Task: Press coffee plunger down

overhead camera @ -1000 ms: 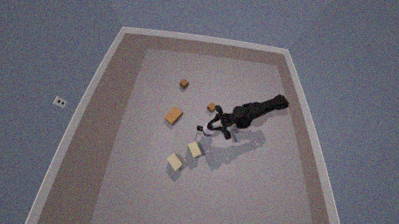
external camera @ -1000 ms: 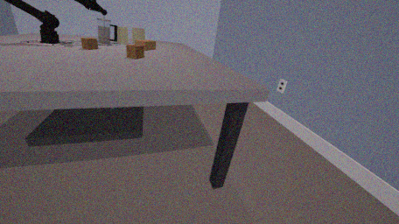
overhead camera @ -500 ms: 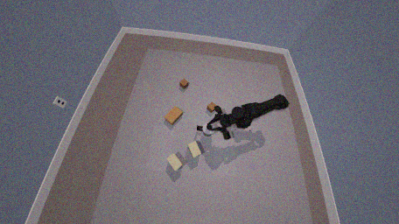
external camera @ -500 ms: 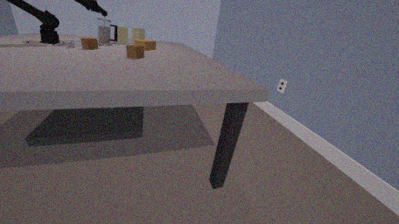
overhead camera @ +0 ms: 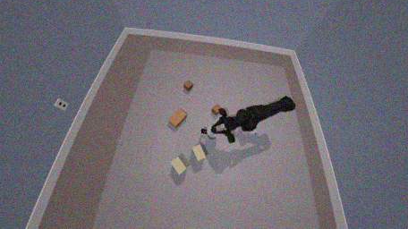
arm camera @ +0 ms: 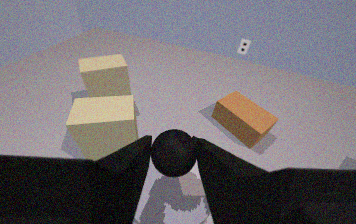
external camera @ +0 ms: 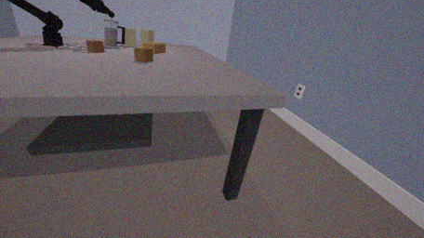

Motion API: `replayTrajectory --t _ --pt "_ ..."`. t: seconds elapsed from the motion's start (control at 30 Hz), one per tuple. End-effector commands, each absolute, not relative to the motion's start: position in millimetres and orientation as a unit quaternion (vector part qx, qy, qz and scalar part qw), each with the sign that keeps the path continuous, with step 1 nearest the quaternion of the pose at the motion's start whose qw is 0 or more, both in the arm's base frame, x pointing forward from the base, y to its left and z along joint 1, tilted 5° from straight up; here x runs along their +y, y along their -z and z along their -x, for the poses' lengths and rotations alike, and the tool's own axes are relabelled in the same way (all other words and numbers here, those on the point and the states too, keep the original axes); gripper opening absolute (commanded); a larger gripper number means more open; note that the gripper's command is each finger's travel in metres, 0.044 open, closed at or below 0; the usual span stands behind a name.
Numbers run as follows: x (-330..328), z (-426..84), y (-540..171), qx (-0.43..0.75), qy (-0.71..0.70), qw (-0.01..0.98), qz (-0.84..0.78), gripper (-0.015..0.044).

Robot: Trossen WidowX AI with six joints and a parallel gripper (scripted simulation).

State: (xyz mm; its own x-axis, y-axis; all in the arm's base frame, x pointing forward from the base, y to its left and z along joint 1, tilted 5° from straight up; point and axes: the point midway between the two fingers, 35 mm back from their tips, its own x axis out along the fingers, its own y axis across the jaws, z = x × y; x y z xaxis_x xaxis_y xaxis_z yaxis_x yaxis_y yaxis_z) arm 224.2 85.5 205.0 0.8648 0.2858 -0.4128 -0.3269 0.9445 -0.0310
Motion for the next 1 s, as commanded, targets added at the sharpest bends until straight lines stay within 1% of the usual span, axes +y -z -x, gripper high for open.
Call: replayTrajectory --t 0.0,0.3,0.7,0.83,0.97 --pt "86 -225 -201 0.212 -0.158 0.963 0.053 0.0126" --pt "86 -224 -205 0.206 -0.159 0.964 0.050 0.0126" --pt "86 -224 -205 0.206 -0.159 0.964 0.050 0.0440" --pt "86 -224 -207 0.206 -0.159 0.964 0.050 0.0440" --pt "85 -219 -229 0.208 -0.159 0.964 0.051 0.0440"
